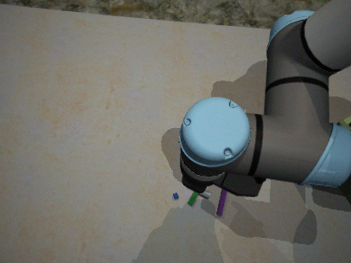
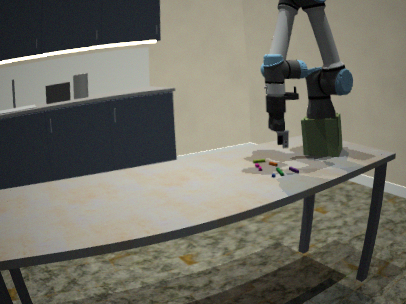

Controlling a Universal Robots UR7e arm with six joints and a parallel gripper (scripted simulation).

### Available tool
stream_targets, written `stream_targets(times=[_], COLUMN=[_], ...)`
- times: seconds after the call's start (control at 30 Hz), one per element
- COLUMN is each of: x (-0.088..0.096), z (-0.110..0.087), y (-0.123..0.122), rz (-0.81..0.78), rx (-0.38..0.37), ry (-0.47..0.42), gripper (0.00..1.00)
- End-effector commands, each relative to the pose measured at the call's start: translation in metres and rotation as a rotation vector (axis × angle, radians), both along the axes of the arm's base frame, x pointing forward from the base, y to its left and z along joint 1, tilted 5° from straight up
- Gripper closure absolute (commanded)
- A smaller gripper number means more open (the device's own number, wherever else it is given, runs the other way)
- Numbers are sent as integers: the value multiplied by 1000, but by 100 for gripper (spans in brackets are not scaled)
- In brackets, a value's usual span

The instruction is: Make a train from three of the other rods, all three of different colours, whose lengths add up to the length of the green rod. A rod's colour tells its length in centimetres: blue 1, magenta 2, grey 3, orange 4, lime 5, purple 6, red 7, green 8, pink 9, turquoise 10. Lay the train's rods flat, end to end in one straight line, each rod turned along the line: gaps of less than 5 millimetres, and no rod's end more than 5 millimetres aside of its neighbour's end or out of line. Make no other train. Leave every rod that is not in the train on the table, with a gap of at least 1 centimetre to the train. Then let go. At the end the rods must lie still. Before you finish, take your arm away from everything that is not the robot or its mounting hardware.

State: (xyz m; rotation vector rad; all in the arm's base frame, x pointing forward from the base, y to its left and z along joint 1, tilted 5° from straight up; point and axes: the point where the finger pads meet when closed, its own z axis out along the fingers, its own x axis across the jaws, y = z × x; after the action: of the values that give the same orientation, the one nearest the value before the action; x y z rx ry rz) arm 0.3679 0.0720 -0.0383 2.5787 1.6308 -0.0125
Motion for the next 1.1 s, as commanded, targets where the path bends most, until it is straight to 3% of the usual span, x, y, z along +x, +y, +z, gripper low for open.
stream_targets(times=[0.0,0.1,0.6,0.67,1.07], x=[0,0,3,3,7], z=[6,7,25,25,38], y=[0,0,-1,-1,-1], rz=[167,196,673,673,1008], rx=[-7,-8,-29,-29,-43], ry=[12,15,53,53,81], gripper=[0,0,0,0,0])
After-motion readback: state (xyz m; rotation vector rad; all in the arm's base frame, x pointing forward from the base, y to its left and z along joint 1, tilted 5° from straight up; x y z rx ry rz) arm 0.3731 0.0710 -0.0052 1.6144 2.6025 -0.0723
